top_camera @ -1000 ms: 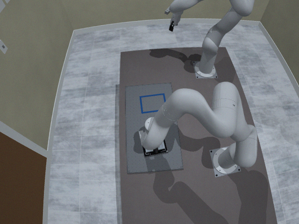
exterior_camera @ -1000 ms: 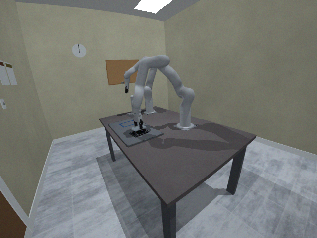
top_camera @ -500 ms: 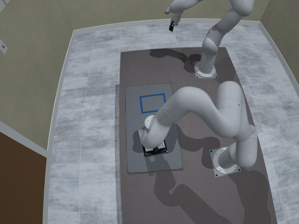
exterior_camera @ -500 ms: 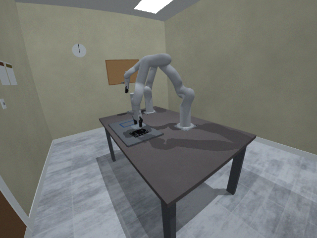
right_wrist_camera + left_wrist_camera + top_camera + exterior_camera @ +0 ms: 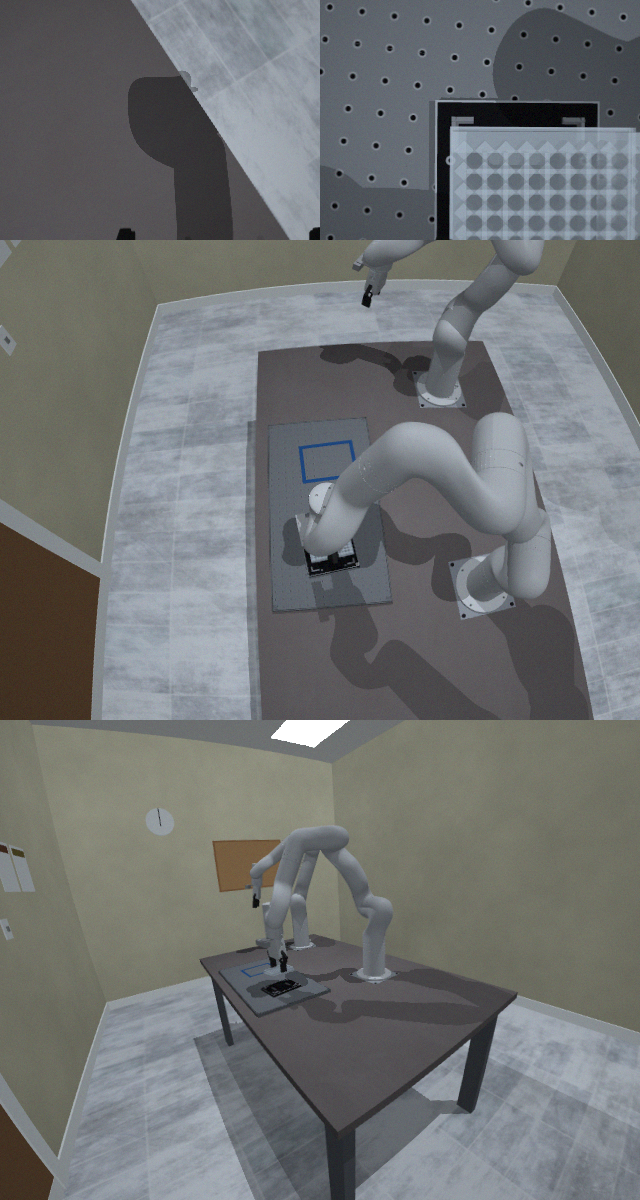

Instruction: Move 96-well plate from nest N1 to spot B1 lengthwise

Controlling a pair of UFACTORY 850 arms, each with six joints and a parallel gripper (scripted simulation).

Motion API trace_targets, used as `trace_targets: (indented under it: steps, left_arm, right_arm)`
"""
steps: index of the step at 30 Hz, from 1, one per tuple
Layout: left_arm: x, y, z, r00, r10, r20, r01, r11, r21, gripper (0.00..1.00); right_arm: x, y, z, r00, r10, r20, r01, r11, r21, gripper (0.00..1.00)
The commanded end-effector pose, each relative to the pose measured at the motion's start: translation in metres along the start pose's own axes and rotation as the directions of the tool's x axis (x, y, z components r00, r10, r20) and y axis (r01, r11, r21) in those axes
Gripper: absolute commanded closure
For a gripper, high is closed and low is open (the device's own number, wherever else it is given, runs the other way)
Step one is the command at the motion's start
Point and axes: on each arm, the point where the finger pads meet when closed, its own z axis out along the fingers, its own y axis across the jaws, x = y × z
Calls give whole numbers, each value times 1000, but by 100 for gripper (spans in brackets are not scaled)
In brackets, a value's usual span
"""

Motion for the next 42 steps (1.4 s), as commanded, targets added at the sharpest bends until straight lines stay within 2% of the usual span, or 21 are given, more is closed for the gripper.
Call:
trace_targets:
  steps: [1, 8, 11, 15, 42]
  left_arm:
    - [1, 0, -2, 1000, 0, -2, 0, 1000, -1, 100]
    - [1, 0, -2, 1000, 0, -2, 0, 1000, -1, 100]
    - [-1, 10, -1, 997, 78, -2, -78, 997, -1, 100]
    - [-2, 17, -1, 997, 78, -2, -78, 997, -1, 100]
    - [-18, 99, 2, 997, 78, -2, -78, 997, -1, 100]
  right_arm:
    - [1, 0, -1, 1000, 0, -2, 0, 1000, 0, 0]
    - [1, 0, -1, 1000, 0, -2, 0, 1000, 0, 0]
    - [1, 0, -1, 1000, 0, -2, 0, 1000, 0, 0]
    - [1, 0, -1, 1000, 0, -2, 0, 1000, 0, 0]
    - [1, 0, -1, 1000, 0, -2, 0, 1000, 0, 0]
